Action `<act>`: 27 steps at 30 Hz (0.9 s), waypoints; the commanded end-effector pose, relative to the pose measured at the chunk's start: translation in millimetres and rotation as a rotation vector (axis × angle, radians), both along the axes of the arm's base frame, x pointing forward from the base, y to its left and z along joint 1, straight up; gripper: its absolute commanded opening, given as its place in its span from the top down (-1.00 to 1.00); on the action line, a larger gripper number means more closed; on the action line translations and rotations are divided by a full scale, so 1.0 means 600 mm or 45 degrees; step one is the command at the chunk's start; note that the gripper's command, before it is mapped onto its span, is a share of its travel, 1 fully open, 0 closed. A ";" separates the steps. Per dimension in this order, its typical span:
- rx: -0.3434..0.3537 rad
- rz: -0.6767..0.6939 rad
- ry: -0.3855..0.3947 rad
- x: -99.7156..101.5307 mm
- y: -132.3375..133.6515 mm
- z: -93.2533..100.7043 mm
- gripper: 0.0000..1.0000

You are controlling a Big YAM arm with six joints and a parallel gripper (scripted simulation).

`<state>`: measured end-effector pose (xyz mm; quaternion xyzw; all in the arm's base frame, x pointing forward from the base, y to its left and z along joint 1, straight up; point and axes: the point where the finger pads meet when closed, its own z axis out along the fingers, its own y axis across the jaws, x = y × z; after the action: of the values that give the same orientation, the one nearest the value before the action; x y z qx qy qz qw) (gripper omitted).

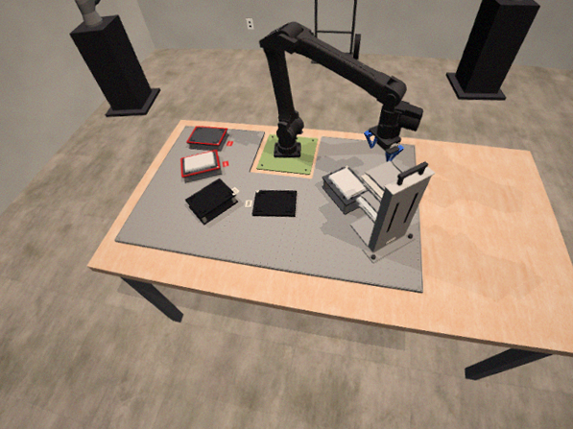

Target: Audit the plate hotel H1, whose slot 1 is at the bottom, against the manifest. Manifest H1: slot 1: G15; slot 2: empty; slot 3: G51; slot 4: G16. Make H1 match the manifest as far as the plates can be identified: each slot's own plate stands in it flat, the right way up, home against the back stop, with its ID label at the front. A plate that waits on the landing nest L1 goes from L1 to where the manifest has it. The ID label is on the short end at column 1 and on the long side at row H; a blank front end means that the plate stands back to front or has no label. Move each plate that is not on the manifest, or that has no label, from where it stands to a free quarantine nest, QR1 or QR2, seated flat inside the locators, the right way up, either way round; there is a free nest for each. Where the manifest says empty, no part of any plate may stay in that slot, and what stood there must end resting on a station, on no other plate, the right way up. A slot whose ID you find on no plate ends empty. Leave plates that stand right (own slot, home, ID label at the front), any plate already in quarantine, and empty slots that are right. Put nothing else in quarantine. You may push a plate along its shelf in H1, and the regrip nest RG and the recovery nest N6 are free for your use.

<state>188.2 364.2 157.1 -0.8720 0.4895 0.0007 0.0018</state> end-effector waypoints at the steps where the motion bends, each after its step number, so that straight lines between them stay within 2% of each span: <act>1: 0.015 0.023 -0.007 -0.002 0.010 -0.007 -1.00; 13: 0.024 0.023 -0.012 -0.002 0.010 -0.035 -1.00; 16: 0.043 0.023 -0.022 0.002 0.019 -0.027 -1.00; 17: 0.020 0.023 -0.010 -0.002 0.010 -0.043 -1.00; 19: 0.012 0.023 -0.006 -0.002 0.010 -0.053 -1.00; 24: 0.029 0.023 -0.015 -0.002 0.010 -0.057 -1.00; 27: 0.012 0.023 -0.006 -0.002 0.010 -0.075 -1.00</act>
<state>187.3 362.6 114.1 -0.8720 0.4895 0.0006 -0.0014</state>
